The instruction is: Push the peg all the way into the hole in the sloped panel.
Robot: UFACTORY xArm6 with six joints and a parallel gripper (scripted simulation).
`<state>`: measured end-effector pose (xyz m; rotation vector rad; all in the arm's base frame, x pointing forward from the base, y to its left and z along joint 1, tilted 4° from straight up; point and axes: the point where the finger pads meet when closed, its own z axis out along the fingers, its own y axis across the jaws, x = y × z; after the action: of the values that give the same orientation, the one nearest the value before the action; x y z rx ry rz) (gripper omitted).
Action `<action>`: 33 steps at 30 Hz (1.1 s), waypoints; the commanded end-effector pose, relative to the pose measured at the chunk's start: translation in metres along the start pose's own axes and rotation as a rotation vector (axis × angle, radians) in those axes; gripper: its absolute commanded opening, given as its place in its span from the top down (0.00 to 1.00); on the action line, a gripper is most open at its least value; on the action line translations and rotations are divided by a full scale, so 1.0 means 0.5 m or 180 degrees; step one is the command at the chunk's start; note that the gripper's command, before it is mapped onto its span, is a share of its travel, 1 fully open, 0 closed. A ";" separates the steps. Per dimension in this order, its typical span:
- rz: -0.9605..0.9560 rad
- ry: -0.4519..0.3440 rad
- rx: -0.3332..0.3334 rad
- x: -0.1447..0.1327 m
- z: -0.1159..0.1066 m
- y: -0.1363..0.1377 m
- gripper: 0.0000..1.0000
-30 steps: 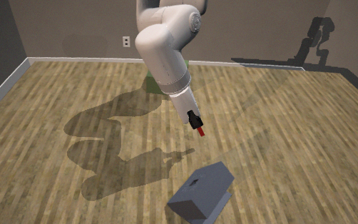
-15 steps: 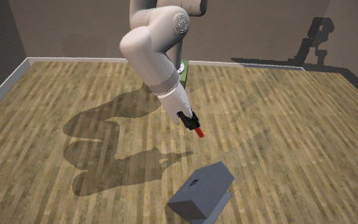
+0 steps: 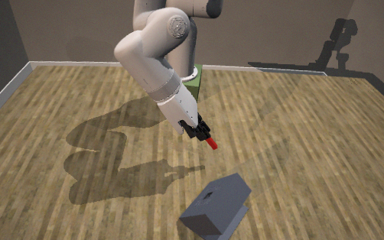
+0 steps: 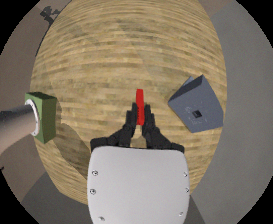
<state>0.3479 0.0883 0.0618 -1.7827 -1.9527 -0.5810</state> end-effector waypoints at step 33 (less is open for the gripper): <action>0.0728 0.0625 -0.0720 -0.044 -0.061 0.059 1.00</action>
<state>0.3765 0.0589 0.0727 -1.9542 -1.6031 -0.8625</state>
